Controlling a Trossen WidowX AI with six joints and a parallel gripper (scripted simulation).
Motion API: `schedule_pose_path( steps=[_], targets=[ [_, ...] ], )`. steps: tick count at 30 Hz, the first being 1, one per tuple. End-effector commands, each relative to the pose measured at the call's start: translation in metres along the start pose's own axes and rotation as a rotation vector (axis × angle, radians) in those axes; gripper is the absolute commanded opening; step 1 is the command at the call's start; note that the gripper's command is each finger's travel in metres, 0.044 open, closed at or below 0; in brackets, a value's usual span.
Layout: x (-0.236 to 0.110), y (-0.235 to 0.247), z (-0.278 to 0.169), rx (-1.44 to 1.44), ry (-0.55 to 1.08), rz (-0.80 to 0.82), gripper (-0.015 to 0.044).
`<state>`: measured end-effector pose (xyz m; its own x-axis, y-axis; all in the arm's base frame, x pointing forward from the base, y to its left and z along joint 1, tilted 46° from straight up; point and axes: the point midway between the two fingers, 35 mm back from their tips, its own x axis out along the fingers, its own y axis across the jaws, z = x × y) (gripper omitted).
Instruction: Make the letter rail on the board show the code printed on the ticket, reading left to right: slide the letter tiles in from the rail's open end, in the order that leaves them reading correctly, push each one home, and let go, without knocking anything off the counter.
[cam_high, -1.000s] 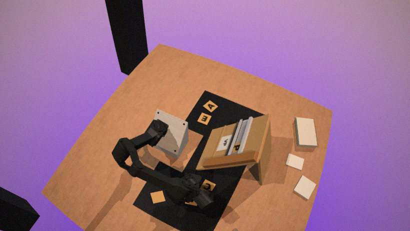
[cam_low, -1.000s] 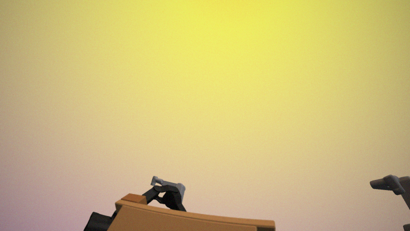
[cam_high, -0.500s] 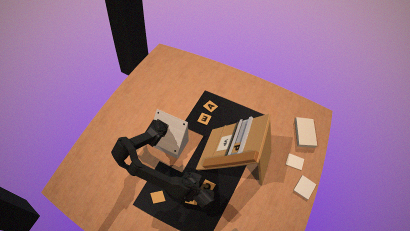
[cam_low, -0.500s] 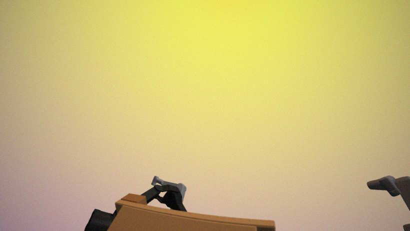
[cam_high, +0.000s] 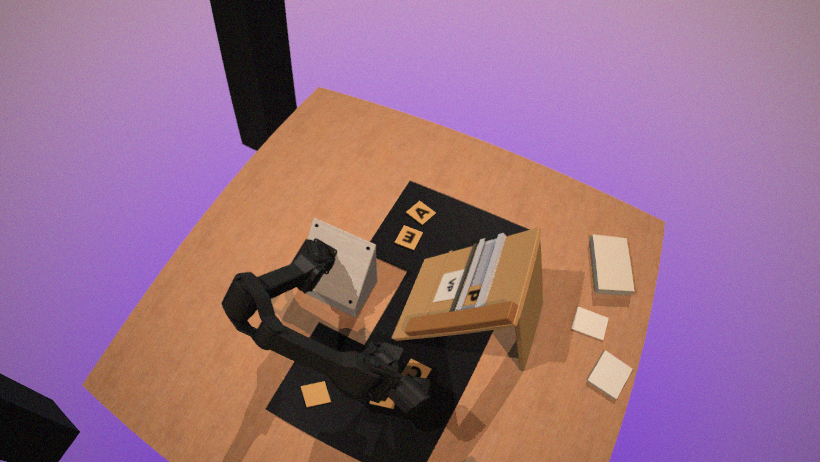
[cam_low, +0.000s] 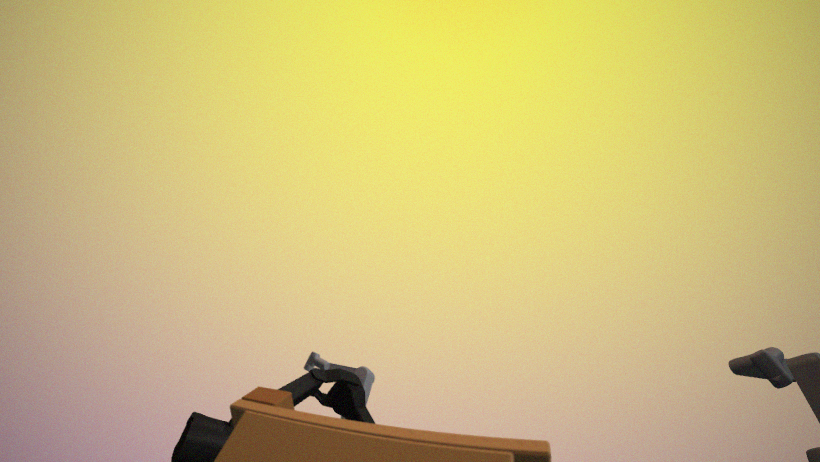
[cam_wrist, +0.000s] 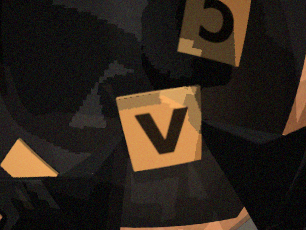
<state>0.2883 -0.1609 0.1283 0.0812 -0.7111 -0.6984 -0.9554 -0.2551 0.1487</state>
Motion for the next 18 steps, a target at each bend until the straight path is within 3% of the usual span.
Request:
schedule_pose_path(
  steps=[1, 18],
  targets=[
    [-0.003, 0.000, 0.000, 0.003, 0.004, 0.000, 0.0000],
    [-0.012, -0.012, 0.004, 0.039, 0.008, -0.030, 0.0000]
  ],
)
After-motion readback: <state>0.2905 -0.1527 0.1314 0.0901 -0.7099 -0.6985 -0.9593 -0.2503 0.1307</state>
